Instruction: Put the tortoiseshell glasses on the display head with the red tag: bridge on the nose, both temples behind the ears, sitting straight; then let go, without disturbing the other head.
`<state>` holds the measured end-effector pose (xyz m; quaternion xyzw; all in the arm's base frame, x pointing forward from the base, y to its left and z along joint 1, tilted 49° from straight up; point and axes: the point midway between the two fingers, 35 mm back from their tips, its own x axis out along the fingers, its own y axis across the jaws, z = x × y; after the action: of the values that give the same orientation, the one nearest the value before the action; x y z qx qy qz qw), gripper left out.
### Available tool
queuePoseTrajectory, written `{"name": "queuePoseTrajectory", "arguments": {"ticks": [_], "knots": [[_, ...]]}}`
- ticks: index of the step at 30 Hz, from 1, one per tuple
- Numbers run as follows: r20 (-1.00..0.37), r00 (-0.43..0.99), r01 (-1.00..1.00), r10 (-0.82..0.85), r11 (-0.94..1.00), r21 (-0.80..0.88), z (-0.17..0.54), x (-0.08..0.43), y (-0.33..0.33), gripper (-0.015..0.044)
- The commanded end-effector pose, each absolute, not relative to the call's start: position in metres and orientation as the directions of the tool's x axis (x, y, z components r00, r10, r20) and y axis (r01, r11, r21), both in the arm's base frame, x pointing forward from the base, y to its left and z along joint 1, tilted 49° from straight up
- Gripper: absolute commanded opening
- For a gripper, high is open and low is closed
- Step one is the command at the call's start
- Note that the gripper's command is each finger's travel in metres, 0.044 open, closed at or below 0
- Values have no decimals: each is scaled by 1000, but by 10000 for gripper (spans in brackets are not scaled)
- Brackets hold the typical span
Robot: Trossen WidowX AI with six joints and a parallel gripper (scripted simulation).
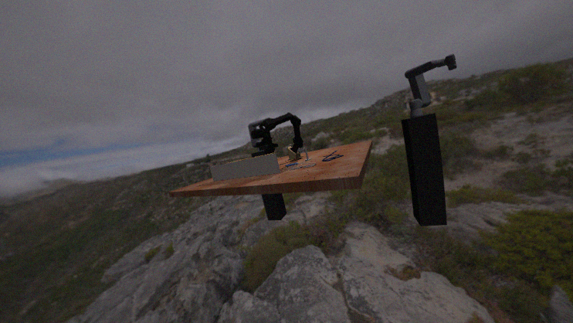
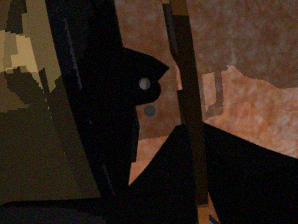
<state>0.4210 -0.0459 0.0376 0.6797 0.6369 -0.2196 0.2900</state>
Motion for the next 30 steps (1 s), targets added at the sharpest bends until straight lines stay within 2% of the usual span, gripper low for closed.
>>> {"name": "queuePoseTrajectory", "arguments": {"ticks": [1,20,24,30], "knots": [[-665,94,993,741,-24,113,37,422,-45,0],[-665,94,993,741,-24,113,34,422,-41,0],[-667,91,993,739,-20,113,34,422,-42,105],[-667,91,993,739,-20,113,34,422,-42,107]]}}
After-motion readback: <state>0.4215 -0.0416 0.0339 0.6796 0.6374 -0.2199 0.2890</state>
